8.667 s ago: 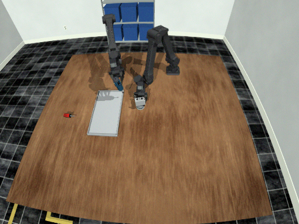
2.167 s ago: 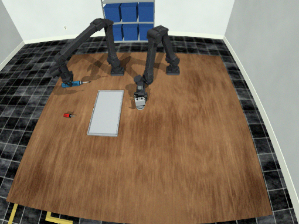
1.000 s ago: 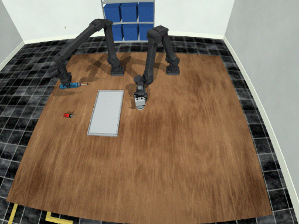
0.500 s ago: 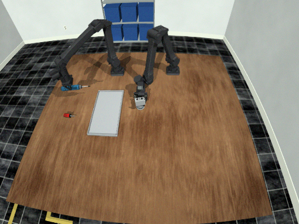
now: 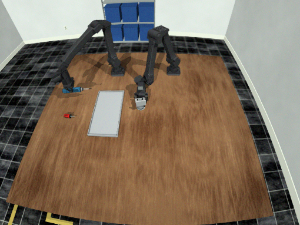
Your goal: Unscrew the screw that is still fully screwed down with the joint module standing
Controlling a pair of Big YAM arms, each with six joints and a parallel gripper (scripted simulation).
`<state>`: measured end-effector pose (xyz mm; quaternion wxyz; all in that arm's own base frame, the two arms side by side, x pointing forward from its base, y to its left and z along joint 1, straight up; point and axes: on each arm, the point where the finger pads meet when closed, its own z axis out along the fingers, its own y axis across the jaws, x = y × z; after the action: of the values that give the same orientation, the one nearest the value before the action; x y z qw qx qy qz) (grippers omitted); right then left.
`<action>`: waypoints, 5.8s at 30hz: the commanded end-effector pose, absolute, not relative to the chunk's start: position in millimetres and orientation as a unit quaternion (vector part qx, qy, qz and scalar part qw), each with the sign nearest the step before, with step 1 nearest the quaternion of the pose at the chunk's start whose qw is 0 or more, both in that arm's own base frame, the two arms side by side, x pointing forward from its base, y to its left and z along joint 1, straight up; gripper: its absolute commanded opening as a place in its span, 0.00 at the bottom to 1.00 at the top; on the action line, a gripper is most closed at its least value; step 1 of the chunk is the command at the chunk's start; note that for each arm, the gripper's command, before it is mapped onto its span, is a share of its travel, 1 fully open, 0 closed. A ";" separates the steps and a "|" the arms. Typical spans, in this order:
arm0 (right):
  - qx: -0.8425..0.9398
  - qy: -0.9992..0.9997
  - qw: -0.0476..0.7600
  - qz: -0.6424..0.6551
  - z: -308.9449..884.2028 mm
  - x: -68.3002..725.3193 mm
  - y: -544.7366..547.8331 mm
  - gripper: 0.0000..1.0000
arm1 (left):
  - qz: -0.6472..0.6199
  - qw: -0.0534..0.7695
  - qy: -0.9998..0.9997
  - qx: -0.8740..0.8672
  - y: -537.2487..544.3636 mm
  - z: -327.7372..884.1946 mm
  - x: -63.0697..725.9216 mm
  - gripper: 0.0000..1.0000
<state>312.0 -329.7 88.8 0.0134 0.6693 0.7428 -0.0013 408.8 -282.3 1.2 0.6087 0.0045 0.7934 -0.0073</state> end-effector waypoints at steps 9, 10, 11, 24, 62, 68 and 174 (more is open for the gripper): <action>0.672 0.741 0.020 0.000 76.6 317.2 -332.8 0.42 | -0.014 0.616 0.788 0.002 -287.8 8.4 412.7 0.59; 0.672 0.741 0.020 0.000 74.5 317.2 -332.8 0.42 | -0.014 0.616 0.788 0.002 -287.8 8.4 412.7 0.59; 0.672 0.741 0.020 0.000 72.4 317.2 -332.8 0.42 | -0.014 0.616 0.788 0.002 -287.8 8.4 412.7 0.59; 0.671 0.740 0.039 -0.002 72.6 318.8 -334.6 0.42 | -0.014 0.616 0.788 0.002 -287.8 8.4 412.7 0.59; 0.672 0.740 0.025 -0.001 28.5 317.4 -333.1 0.42 | -0.014 0.616 0.788 0.002 -287.8 8.4 412.7 0.59; 0.672 0.740 0.025 -0.001 23.0 317.3 -333.0 0.42 | -0.014 0.616 0.788 0.002 -287.8 8.4 412.7 0.59; 0.671 0.741 0.016 0.000 9.6 312.7 -332.9 0.42 | -0.014 0.616 0.788 0.002 -287.8 8.4 412.7 0.59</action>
<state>305.1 -323.3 0.2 0.0007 0.6700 0.7423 -0.0001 408.8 -282.3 1.2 0.6087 0.0045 0.7934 -0.0073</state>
